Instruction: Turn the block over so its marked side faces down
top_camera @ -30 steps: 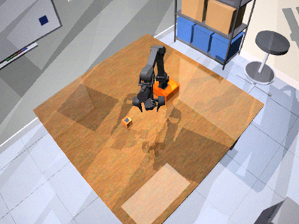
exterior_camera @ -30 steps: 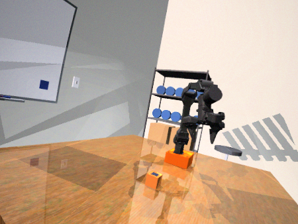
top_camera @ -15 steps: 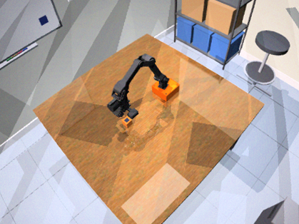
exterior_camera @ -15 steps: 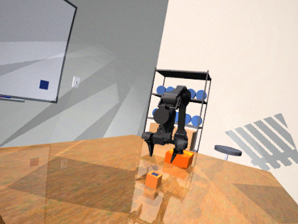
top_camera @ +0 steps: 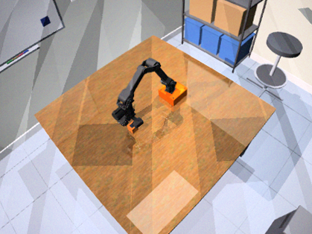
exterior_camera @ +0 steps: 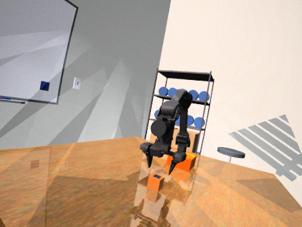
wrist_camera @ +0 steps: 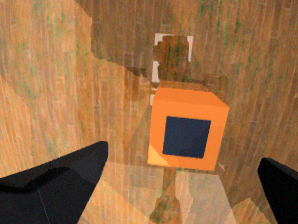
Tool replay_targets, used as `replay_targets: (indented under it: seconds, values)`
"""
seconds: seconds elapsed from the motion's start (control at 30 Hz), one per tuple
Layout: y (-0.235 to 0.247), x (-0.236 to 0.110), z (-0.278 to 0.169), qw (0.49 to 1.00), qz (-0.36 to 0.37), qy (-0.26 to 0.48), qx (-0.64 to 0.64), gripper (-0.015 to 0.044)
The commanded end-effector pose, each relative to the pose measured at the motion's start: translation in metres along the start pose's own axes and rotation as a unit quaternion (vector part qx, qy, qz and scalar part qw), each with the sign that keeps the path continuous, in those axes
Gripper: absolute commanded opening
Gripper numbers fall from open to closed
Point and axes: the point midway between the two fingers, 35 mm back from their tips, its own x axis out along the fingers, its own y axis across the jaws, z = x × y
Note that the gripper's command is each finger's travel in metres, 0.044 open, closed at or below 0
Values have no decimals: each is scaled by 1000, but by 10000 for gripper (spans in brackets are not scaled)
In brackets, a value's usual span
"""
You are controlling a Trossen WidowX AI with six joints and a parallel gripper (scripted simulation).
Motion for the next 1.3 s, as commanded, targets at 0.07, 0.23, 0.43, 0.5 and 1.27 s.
replay_targets:
  seconds: [0.07,0.23,0.43,0.5,1.27]
  values:
    - [-2,10,0,1000,-2,1,2,440]
    - [-2,18,0,1000,-2,1,2,440]
    - [-2,28,0,1000,-2,1,2,440]
    - [-2,31,0,1000,-2,1,2,440]
    - [-2,46,-1,1000,-2,1,2,203]
